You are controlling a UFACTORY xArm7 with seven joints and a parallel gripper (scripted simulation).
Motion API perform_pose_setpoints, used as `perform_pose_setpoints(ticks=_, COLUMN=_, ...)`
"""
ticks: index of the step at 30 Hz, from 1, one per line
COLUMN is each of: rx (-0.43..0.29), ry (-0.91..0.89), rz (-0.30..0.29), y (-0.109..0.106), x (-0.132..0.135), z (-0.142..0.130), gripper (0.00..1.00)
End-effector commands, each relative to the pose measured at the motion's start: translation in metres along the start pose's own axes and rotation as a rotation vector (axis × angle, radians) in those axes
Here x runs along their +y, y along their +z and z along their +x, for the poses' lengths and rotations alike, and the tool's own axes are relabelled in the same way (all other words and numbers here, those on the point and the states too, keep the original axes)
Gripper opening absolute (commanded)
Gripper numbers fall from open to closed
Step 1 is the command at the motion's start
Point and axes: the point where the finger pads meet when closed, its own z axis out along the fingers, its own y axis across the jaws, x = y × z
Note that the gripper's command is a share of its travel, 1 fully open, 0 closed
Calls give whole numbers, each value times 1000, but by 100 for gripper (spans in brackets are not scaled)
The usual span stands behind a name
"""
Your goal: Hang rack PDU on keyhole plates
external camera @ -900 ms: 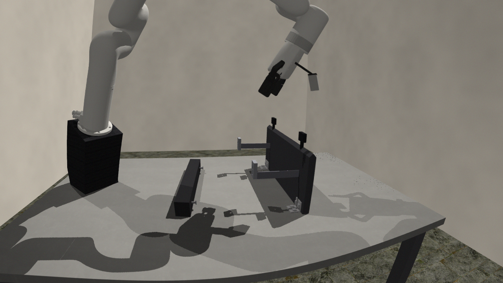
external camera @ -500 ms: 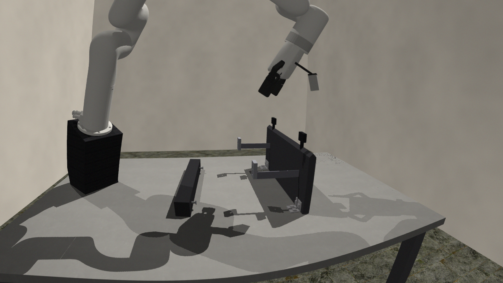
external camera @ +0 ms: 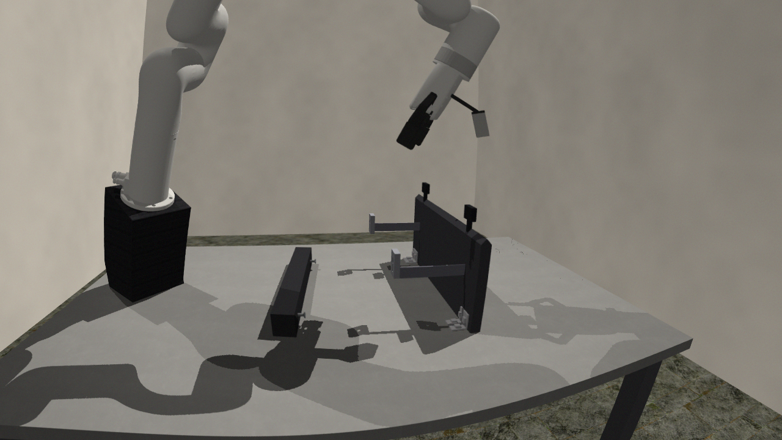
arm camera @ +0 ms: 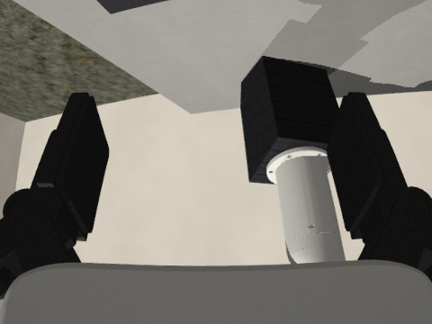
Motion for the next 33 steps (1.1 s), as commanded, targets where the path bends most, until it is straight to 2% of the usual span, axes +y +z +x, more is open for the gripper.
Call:
perform_pose_setpoints(ticks=1, rx=68, ry=-231, rz=-36, y=6, x=-5, z=-26, gripper=100)
perform_pose_setpoints(ticks=2, rx=84, ry=-312, rz=-53, y=10, x=-6, z=-37, gripper=100)
perform_pose_setpoints(ticks=4, rx=87, ry=-323, rz=-55, y=10, x=-6, z=-37, gripper=100)
perform_pose_setpoints(ticks=5, rx=108, ry=-424, rz=-78, y=15, x=-6, z=-48, gripper=100)
perform_pose_setpoints(ticks=7, rx=108, ry=-424, rz=-78, y=15, x=-6, z=-48, gripper=100)
perform_pose_setpoints(ticks=8, rx=129, ry=-532, rz=-103, y=21, x=-6, z=-61, gripper=100)
perform_pose_setpoints(ticks=9, rx=129, ry=-532, rz=-103, y=21, x=-6, z=-61, gripper=100)
perform_pose_setpoints(ticks=10, rx=145, ry=-631, rz=-128, y=28, x=-6, z=-73, gripper=100)
perform_pose_setpoints(ticks=12, rx=150, ry=-646, rz=-130, y=28, x=-6, z=-73, gripper=100)
perform_pose_setpoints(ticks=13, rx=167, ry=-755, rz=-159, y=35, x=-6, z=-86, gripper=100)
perform_pose_setpoints(ticks=15, rx=170, ry=-765, rz=-160, y=35, x=-6, z=-86, gripper=100)
perform_pose_setpoints(ticks=16, rx=188, ry=-884, rz=-192, y=44, x=-5, z=-99, gripper=100)
perform_pose_setpoints(ticks=17, rx=189, ry=-885, rz=-192, y=44, x=-5, z=-99, gripper=100)
perform_pose_setpoints(ticks=18, rx=195, ry=-964, rz=-217, y=53, x=-4, z=-112, gripper=100)
perform_pose_setpoints(ticks=20, rx=206, ry=-1005, rz=-225, y=53, x=-4, z=-112, gripper=100)
perform_pose_setpoints(ticks=21, rx=215, ry=-1100, rz=-254, y=63, x=-3, z=-124, gripper=100)
perform_pose_setpoints(ticks=24, rx=221, ry=-1123, rz=-259, y=63, x=-3, z=-124, gripper=100)
perform_pose_setpoints(ticks=26, rx=237, ry=-1308, rz=-318, y=83, x=0, z=-146, gripper=100)
perform_pose_setpoints(ticks=29, rx=246, ry=-1343, rz=-326, y=83, x=0, z=-146, gripper=100)
perform_pose_setpoints(ticks=30, rx=256, ry=-1442, rz=-357, y=93, x=1, z=-155, gripper=100)
perform_pose_setpoints(ticks=33, rx=263, ry=-1531, rz=-386, y=102, x=3, z=-164, gripper=100)
